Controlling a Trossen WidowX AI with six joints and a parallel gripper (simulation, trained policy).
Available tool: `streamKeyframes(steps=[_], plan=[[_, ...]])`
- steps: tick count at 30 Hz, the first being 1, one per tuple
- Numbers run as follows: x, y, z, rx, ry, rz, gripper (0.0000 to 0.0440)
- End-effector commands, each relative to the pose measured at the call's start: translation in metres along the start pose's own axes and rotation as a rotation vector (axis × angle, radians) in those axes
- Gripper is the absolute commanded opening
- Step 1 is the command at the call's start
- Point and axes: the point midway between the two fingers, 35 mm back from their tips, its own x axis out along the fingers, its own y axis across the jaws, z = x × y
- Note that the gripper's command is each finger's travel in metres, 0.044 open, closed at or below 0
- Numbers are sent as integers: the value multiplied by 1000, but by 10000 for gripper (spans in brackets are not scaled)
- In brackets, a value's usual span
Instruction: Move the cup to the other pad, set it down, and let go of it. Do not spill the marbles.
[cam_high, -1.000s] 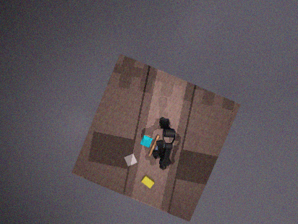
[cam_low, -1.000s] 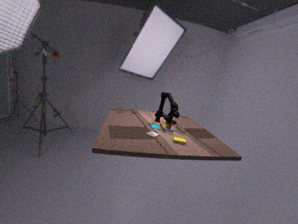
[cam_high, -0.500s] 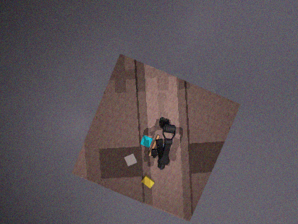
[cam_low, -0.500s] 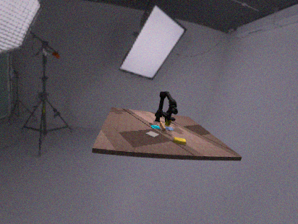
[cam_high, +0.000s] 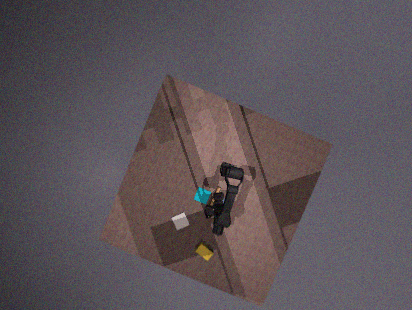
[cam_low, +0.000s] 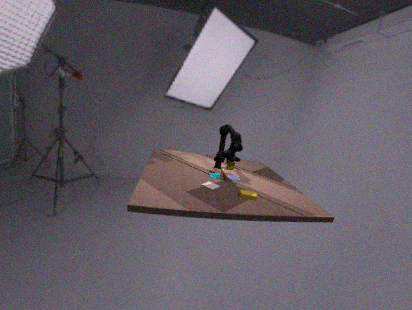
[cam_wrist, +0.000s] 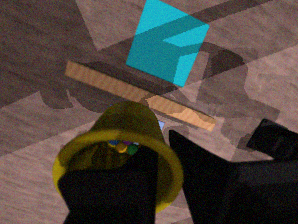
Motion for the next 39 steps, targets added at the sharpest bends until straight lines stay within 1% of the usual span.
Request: streamKeyframes(steps=[1, 10, 19, 29, 39], plan=[[-8, 2, 9, 41, -8, 39, 20], [-11, 2, 35, 120, -40, 94, 12], [-7, -1, 58, 186, -67, 128, 5], [9, -8, 75, 241, -85, 143, 0], [31, -17, 83, 280, -93, 144, 0]])
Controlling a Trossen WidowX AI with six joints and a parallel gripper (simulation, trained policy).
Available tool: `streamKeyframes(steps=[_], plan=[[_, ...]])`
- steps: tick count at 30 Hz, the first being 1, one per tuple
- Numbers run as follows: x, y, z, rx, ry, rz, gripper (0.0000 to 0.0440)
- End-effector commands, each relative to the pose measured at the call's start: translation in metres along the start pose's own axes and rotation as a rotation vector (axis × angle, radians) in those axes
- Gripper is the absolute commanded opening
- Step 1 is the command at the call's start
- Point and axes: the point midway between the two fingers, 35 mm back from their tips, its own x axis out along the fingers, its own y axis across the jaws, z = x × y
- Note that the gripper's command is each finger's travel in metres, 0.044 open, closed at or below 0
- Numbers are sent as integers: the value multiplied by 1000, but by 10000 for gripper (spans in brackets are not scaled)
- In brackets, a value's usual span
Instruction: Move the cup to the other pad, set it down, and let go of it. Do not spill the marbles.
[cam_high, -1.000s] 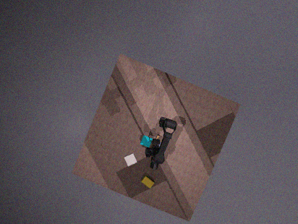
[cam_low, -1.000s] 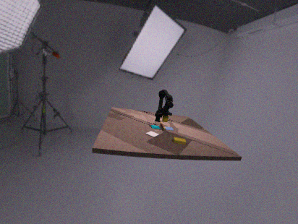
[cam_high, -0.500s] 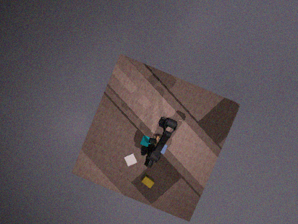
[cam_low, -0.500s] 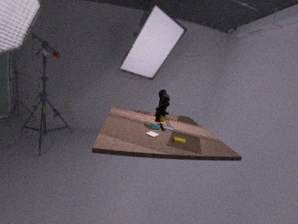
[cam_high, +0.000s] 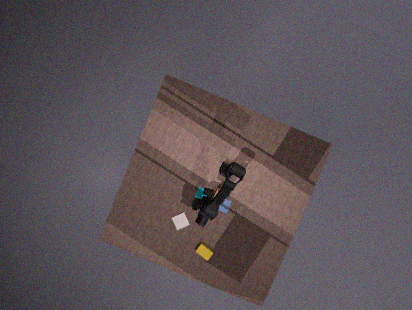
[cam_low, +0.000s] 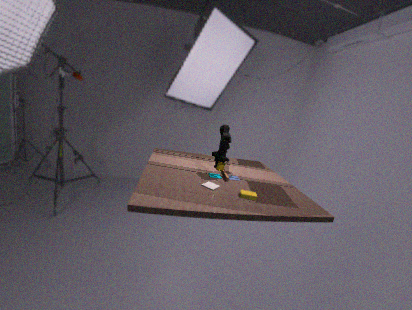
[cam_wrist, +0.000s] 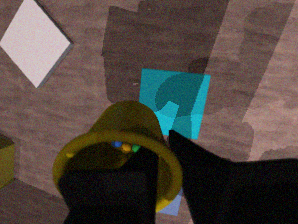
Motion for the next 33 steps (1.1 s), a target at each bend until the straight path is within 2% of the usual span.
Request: streamKeyframes(steps=[1, 8, 18, 20, 24, 33], plan=[[8, -5, 2, 6, -8, -3, 1], [24, -16, 3, 24, -9, -15, 17], [40, -35, 3, 54, -11, -45, 67], [43, -36, 4, 60, -14, -40, 87], [40, -31, 8, 78, -19, 5, 172], [30, -32, 8, 93, -7, 66, 190]])
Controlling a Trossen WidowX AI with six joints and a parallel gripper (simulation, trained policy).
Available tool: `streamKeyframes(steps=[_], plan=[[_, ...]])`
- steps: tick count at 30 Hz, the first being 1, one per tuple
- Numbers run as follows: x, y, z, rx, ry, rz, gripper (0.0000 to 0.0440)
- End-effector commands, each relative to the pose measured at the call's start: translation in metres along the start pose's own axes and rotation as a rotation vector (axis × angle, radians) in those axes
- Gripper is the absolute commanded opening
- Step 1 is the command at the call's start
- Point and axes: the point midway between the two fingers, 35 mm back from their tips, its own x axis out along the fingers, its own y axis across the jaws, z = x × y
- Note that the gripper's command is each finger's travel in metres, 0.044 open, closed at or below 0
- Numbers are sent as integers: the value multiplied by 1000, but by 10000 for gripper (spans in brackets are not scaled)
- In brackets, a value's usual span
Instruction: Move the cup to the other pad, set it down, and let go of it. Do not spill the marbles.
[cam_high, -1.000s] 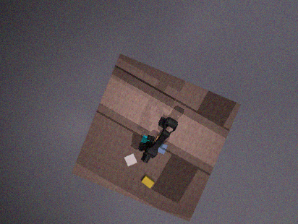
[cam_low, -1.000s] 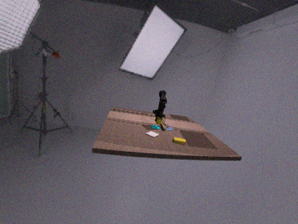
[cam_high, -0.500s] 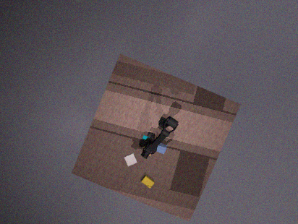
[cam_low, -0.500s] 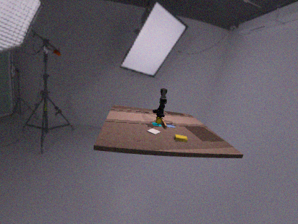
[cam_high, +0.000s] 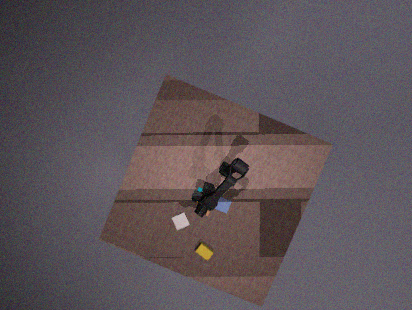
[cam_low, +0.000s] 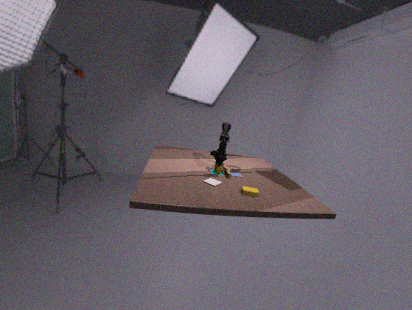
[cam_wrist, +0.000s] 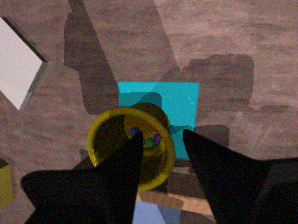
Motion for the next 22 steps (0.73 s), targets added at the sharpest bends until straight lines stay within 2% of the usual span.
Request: streamKeyframes(steps=[1, 19, 22], plan=[[-4, -2, -1, 1, 9, 22, 193], [-44, -5, 6, 54, 5, 129, 281], [-54, -4, 10, 64, -4, 153, 312]])
